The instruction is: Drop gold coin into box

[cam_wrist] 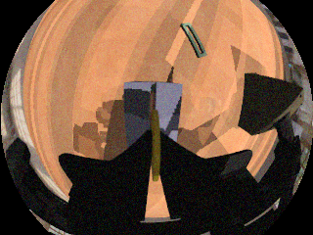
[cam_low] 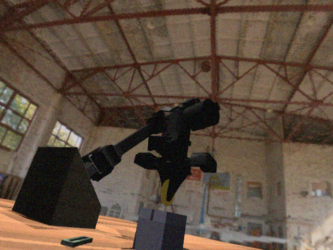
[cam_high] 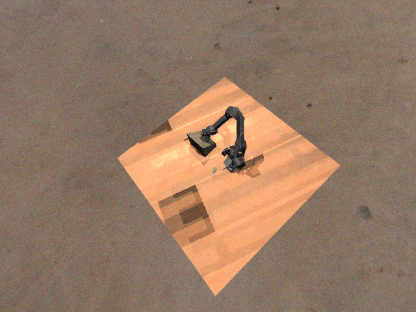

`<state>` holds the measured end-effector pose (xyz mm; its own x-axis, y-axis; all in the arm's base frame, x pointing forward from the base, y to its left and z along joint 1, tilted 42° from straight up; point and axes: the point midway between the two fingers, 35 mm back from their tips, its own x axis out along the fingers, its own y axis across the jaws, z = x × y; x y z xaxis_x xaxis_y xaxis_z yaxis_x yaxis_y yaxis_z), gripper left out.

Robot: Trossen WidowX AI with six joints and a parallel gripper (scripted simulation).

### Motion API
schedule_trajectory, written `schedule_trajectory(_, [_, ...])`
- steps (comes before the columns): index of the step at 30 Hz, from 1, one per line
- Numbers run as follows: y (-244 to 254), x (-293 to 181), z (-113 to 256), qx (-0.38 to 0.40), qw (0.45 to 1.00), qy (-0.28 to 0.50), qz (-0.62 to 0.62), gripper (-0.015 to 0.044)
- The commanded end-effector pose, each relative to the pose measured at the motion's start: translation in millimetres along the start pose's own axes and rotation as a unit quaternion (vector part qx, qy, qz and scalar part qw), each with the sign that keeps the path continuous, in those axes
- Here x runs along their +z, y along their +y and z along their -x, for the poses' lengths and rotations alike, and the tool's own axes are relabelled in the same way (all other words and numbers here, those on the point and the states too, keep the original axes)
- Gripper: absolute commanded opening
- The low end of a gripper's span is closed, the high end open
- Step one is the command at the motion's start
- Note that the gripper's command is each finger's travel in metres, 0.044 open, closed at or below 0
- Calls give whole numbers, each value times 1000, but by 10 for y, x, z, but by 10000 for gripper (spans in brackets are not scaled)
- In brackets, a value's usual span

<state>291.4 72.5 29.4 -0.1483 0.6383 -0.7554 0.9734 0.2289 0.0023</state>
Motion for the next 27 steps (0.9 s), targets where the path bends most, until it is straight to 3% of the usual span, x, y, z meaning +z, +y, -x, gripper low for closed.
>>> schedule_trajectory(1, [-3, -5, -27, 0, 1000, 2, -2, 0])
schedule_trajectory(14, [-2, -5, -105, 0, 1000, 3, -2, 0])
schedule_trajectory(20, [0, 0, -87, 0, 1000, 0, 0, 157])
schedule_trajectory(27, [0, 0, -87, 0, 1000, 0, 0, 161])
